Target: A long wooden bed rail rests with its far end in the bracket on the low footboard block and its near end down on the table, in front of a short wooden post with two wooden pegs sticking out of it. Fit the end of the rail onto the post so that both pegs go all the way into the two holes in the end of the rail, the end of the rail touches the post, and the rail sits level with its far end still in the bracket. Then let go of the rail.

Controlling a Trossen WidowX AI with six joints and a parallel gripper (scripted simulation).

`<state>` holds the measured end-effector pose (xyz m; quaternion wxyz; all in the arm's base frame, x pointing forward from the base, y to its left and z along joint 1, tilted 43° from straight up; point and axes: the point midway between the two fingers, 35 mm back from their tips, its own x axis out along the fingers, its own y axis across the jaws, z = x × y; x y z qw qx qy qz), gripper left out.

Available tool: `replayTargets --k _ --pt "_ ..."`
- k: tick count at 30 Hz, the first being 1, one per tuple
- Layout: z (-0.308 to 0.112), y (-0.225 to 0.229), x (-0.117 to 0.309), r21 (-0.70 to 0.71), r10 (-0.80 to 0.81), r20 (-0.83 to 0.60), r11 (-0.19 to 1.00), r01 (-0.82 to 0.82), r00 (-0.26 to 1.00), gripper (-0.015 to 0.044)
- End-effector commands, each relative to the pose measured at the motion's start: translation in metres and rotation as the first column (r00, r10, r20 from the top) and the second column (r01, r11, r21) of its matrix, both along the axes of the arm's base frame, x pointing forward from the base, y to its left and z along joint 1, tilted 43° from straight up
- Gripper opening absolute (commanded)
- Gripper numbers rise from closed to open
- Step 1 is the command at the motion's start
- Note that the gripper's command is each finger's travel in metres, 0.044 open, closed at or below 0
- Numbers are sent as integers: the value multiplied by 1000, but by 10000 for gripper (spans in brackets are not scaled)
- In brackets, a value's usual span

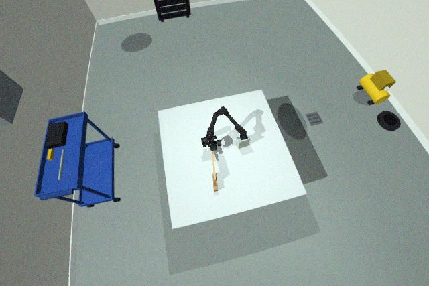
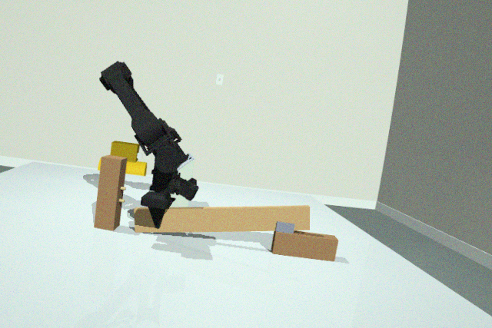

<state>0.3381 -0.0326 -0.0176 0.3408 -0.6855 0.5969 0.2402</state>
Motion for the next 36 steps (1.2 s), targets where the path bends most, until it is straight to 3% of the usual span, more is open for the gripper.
replayTargets --k 1,36 --pt "1 1 0 -4 0 -1 1000 0 1000 0" --pt "14 13 -2 -3 0 -1 1000 0 1000 0"
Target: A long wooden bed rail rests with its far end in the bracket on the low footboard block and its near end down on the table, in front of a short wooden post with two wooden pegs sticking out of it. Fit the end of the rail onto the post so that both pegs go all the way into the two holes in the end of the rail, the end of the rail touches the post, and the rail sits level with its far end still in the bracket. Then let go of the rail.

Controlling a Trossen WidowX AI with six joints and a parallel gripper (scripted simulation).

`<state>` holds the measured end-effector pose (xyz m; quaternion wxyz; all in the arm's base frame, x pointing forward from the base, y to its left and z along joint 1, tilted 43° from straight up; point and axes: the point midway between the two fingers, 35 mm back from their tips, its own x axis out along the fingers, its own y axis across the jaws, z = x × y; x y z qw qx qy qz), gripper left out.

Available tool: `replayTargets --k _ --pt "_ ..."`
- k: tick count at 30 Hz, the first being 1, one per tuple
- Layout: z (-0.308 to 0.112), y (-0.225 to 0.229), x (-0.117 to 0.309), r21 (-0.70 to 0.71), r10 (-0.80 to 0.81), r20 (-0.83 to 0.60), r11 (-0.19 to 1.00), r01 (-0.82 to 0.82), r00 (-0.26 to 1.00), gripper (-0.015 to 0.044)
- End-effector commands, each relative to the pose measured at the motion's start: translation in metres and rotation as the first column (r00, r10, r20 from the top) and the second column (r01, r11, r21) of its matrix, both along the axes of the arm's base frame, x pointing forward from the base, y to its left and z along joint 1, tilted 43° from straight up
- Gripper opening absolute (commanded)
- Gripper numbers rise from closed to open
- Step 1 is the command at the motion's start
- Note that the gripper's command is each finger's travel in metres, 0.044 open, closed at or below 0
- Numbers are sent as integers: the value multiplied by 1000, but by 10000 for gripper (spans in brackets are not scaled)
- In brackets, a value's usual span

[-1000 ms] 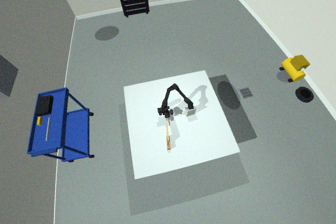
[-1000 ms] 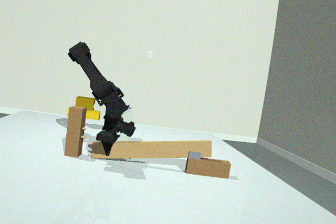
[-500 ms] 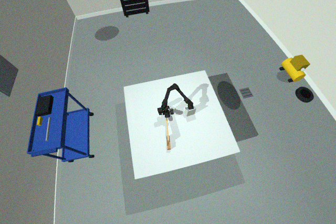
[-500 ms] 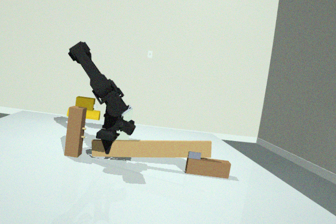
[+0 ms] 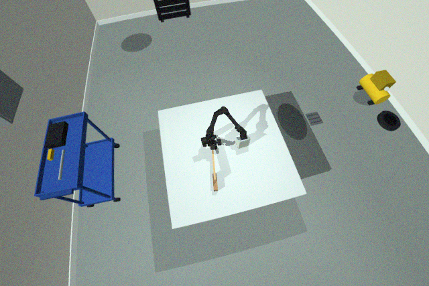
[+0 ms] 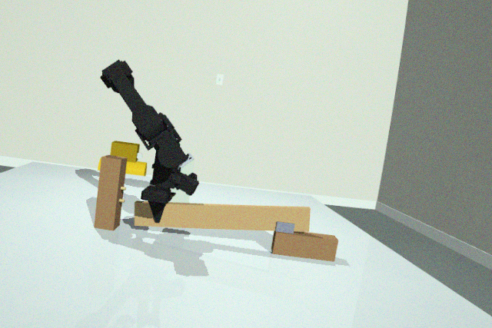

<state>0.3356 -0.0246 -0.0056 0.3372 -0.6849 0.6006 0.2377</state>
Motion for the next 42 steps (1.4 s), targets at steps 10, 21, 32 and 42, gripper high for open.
replayTargets --k 10,21,32,42 --pt "6 8 0 7 6 3 1000 -6 1000 0" --pt "10 12 -1 7 6 3 1000 -6 1000 0" --pt "14 15 -2 7 6 3 1000 -6 1000 0" --pt "17 19 -3 7 6 3 1000 -6 1000 0"
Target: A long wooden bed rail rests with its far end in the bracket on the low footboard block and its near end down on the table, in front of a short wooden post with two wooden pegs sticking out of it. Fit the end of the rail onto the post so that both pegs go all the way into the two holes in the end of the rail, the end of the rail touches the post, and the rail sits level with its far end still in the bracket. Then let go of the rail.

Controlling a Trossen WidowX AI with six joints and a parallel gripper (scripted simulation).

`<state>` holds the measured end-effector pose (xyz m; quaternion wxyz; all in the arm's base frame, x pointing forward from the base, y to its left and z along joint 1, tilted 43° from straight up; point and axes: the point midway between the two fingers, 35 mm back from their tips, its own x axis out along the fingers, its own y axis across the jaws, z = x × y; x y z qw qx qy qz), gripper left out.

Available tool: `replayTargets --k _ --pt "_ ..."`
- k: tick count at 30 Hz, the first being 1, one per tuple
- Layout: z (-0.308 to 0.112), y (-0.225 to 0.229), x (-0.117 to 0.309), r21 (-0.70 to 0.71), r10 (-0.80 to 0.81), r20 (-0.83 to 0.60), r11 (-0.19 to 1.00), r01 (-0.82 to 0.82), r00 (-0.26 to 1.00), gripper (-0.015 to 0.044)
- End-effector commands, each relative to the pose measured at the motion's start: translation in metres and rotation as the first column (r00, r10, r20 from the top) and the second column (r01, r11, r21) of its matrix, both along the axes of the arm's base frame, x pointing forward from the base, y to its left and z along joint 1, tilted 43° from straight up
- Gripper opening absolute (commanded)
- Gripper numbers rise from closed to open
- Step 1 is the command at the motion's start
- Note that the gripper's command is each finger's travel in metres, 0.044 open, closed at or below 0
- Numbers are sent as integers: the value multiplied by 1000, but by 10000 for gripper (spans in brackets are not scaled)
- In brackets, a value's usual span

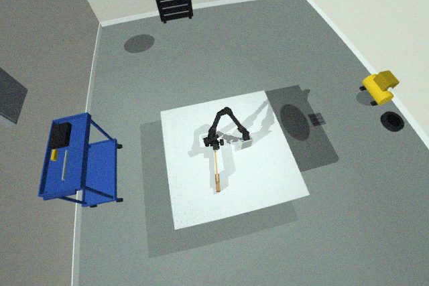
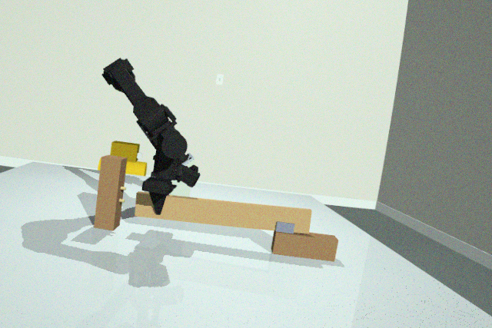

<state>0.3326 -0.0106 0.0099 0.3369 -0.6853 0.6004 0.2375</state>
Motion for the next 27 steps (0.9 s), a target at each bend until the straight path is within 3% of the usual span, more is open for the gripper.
replayTargets --k 1,27 --pt "2 5 0 8 5 3 1000 -5 1000 0" --pt "12 14 -2 9 5 3 1000 -5 1000 0"
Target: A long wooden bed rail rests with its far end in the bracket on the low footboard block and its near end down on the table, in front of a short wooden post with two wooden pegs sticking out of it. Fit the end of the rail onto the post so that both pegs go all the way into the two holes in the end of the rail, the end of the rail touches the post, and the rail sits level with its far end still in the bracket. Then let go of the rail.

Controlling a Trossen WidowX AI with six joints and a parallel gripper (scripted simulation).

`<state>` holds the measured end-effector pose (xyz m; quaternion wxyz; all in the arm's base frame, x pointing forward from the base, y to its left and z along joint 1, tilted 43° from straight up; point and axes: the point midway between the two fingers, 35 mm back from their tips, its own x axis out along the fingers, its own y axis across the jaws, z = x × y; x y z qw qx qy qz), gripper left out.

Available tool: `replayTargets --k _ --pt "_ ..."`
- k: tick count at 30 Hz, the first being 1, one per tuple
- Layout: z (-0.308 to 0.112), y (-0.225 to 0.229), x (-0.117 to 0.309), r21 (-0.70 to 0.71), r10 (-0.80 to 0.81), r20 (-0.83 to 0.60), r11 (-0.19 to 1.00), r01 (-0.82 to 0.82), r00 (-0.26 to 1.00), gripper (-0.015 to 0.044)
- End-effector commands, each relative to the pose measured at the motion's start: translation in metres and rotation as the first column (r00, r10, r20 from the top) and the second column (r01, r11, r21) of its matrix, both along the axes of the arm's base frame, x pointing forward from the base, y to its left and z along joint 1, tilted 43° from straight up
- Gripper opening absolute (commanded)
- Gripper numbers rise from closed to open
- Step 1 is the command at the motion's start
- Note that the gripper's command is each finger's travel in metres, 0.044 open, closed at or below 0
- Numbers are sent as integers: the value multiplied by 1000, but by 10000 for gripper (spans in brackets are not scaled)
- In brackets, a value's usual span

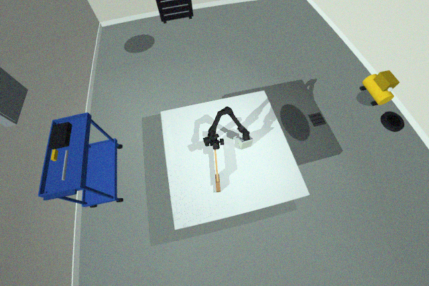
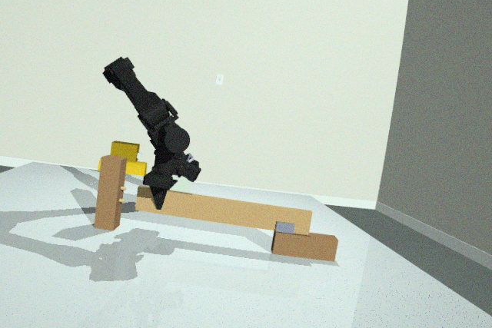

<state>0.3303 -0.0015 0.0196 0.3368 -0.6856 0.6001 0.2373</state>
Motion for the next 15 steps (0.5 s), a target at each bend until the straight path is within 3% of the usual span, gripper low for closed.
replayTargets --k 1,15 --pt "2 5 0 9 4 2 1000 -4 1000 0" --pt "-1 2 1 9 4 2 1000 -4 1000 0"
